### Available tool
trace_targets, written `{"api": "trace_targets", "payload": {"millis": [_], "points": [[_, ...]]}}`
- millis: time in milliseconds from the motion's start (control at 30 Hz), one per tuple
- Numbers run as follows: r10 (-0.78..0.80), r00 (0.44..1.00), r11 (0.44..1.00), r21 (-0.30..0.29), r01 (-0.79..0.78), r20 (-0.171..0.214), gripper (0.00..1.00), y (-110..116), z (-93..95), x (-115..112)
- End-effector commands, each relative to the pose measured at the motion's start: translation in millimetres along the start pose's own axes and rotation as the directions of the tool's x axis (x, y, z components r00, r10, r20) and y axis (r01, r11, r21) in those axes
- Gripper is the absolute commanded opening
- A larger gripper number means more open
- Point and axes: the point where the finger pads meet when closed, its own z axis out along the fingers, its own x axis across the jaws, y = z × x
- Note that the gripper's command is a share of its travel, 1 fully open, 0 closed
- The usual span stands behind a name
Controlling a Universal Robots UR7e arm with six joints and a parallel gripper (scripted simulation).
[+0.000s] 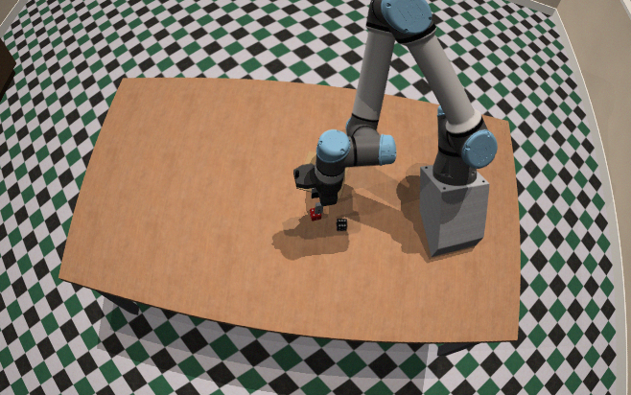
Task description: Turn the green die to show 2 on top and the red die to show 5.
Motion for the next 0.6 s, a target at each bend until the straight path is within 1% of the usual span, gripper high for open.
{"api": "trace_targets", "payload": {"millis": [0,567], "points": [[0.0,1.0,1.0,0.001,0.0,0.0,0.87,-0.3,1.4,0.0],[0.001,1.0,1.0,0.001,-0.001,0.0,0.87,-0.4,19.7,-0.3]]}}
